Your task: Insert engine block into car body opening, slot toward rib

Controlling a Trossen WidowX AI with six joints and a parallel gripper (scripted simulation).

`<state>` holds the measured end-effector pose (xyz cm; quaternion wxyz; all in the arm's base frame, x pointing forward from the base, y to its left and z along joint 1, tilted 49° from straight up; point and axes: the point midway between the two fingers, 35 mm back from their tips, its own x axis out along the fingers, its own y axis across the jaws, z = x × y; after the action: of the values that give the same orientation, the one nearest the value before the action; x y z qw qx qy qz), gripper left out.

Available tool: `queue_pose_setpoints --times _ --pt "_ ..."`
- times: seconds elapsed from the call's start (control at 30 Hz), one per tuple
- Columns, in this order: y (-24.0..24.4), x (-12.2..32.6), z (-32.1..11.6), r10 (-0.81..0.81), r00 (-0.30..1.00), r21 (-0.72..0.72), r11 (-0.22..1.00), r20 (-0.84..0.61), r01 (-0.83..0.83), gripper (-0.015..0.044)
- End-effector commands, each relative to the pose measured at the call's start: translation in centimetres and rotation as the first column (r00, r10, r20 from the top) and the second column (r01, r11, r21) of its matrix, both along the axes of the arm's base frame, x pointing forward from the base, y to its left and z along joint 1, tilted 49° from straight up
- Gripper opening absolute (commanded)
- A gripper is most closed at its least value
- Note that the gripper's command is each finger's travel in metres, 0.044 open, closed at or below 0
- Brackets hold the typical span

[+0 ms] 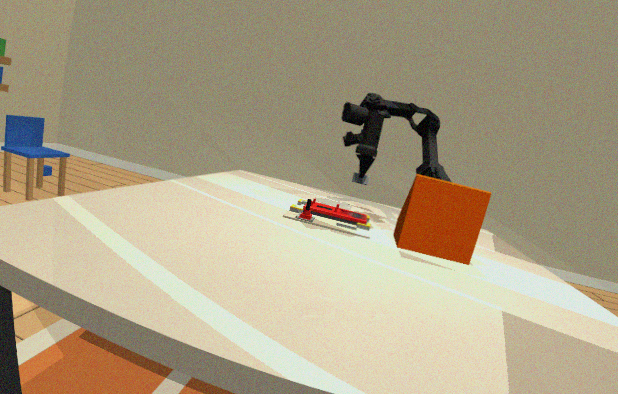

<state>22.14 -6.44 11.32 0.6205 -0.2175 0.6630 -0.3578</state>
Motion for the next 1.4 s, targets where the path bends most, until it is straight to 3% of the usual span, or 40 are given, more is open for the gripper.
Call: queue_pose_setpoints --times 0.0,0.23,1.37 --pt "0.9 0.0 0.8 -0.002 1.0 -0.001 1.0 0.003 0.002 0.0" --pt "1.6 0.0 1.5 -0.002 1.0 -0.006 1.0 0.002 0.002 0.0" --pt "-4.8 6.1 -3.8 0.012 1.0 0.005 1.0 -0.007 -0.012 0.0"
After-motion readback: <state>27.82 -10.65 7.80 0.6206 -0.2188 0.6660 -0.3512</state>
